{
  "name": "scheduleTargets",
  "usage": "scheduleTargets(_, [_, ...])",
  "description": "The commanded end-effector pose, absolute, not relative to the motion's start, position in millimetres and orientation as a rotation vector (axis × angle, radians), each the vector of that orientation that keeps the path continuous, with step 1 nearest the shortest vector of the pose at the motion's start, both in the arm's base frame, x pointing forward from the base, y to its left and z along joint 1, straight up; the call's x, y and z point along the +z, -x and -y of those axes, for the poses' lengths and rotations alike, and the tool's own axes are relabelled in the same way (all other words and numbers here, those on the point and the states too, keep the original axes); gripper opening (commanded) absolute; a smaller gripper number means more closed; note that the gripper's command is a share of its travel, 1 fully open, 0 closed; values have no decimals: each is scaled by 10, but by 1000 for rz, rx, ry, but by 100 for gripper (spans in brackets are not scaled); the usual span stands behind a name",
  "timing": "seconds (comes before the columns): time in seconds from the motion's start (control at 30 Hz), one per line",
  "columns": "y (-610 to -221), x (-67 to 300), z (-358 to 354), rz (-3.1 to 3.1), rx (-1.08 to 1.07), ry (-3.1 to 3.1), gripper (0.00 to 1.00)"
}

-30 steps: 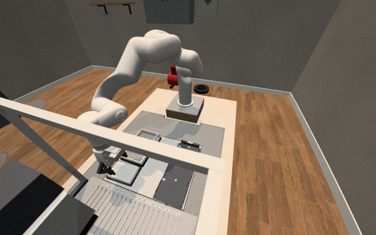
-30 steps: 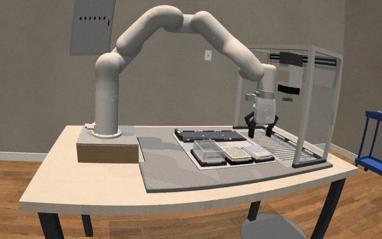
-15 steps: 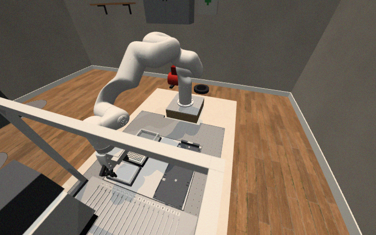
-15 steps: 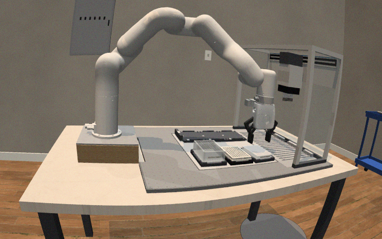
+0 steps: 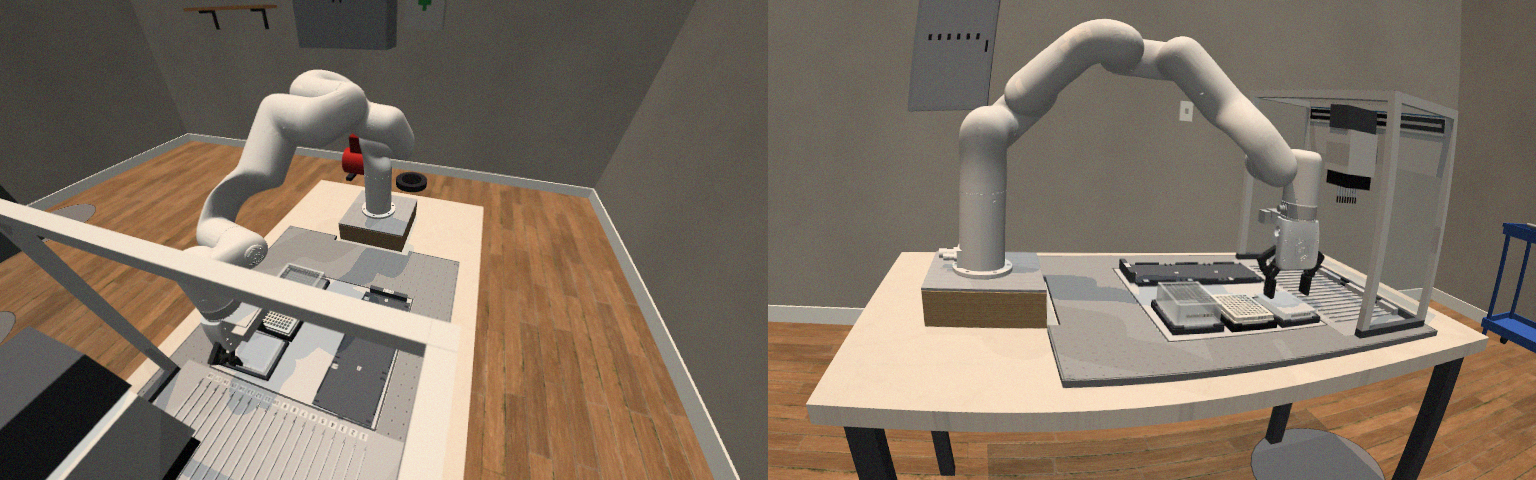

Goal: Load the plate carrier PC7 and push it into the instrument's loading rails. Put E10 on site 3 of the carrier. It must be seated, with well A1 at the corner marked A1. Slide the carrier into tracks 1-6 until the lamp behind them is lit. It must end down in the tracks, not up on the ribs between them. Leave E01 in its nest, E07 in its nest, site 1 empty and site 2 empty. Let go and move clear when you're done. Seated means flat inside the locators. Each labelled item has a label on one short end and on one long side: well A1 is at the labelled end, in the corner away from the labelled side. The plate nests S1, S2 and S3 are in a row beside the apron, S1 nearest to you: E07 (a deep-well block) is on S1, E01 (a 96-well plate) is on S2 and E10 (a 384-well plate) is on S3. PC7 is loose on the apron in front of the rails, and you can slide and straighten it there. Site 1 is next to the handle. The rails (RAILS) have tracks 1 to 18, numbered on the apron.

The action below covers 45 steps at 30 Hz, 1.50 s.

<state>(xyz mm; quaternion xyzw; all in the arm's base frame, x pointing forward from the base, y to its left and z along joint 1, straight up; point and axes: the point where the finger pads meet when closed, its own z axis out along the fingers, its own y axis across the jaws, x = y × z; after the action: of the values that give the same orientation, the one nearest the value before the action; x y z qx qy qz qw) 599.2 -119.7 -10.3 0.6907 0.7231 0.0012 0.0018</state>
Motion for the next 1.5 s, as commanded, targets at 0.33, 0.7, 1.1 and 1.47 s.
scheduleTargets(0.33, [-6012,-114,1201,-2266,8,-2164,100])
scheduleTargets(0.7, [-6013,-174,1201,-2266,8,-2164,100])
scheduleTargets(1.1, [-6013,-241,1201,-2266,8,-2164,100])
scheduleTargets(1.47, [-6014,-281,1201,-2266,8,-2164,100])
